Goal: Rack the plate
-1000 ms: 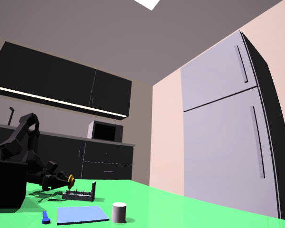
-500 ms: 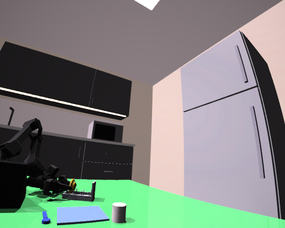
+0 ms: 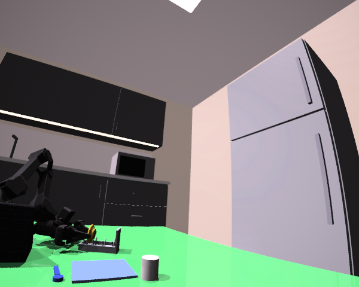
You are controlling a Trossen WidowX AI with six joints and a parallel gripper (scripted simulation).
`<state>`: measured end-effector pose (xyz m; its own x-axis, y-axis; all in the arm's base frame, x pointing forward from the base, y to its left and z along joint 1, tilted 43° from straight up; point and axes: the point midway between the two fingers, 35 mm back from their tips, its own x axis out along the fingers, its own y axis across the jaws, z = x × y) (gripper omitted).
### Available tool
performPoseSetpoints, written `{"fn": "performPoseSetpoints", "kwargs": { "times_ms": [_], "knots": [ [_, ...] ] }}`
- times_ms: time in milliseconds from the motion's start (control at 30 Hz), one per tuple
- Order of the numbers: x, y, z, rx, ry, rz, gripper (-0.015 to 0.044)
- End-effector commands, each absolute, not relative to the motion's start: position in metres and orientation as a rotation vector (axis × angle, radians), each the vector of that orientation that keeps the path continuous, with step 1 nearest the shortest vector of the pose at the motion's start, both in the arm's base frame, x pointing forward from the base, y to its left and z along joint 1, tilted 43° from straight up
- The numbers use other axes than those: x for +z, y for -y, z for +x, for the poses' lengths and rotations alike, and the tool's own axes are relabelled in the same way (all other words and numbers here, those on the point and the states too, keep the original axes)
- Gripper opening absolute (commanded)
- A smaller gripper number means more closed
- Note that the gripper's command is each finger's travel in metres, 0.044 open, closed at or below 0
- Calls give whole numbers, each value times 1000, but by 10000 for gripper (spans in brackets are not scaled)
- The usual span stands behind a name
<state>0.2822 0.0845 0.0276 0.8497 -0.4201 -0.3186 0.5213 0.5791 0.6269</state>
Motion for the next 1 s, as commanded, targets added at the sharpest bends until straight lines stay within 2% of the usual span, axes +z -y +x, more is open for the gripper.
{"fn": "performPoseSetpoints", "kwargs": {
  "times_ms": [0, 267, 533, 967],
  "knots": [
    [28, -85, 282, -552, -141, 778, 184],
    [28, -85, 282, -552, -141, 778, 394],
    [32, -81, 283, -554, -142, 779, 400],
    [113, -13, 283, -555, -124, 770, 400]
  ]
}}
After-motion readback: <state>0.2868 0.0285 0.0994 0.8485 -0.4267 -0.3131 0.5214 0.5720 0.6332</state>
